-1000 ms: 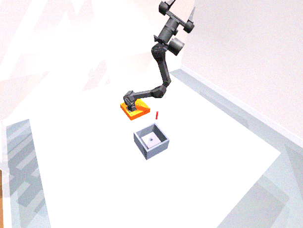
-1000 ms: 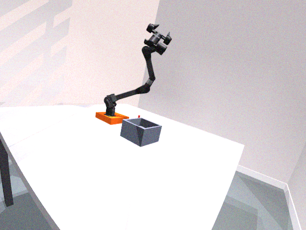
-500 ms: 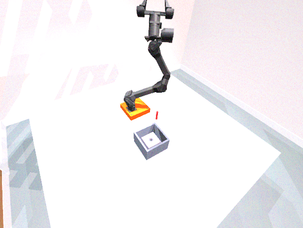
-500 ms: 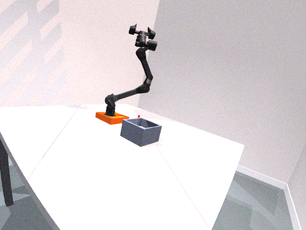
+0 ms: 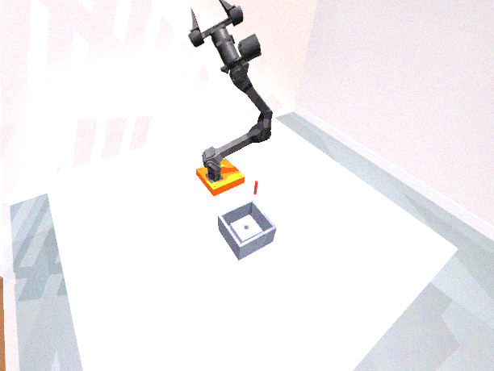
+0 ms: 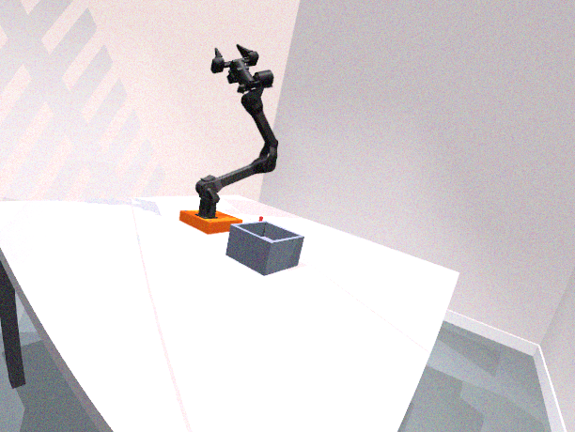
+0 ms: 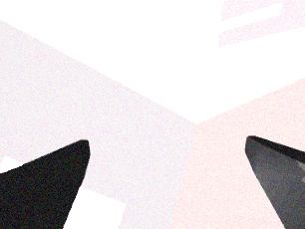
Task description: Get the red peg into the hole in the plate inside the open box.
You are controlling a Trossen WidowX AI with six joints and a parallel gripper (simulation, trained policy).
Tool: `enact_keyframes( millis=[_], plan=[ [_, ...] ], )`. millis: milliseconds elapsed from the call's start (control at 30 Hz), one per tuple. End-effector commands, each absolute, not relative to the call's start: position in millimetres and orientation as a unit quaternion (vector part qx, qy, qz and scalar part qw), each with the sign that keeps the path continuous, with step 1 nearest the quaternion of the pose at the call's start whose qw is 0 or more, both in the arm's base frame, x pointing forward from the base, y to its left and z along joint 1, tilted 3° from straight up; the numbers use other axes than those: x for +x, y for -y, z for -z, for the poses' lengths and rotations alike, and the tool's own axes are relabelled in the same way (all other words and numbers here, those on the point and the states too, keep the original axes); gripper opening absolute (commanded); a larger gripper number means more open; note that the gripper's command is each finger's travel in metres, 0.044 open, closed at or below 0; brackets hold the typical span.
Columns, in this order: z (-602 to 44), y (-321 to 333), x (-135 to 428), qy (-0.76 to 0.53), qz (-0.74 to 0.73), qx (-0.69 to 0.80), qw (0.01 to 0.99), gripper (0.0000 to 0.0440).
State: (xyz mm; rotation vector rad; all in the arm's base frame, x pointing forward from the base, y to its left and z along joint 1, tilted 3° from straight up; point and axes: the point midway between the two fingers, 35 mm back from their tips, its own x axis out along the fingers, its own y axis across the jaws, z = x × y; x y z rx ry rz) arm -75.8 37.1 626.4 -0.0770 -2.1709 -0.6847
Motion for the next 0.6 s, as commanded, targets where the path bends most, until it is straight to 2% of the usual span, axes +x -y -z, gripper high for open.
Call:
enact_keyframes(
  millis=[0, 567],
  plan=[
    [-615, -9, -85, 0.857, 0.305, 0.013, 0.416, 0.044],
    [-534, 123, -74, 0.748, 0.436, 0.252, 0.433, 0.044]
  ],
)
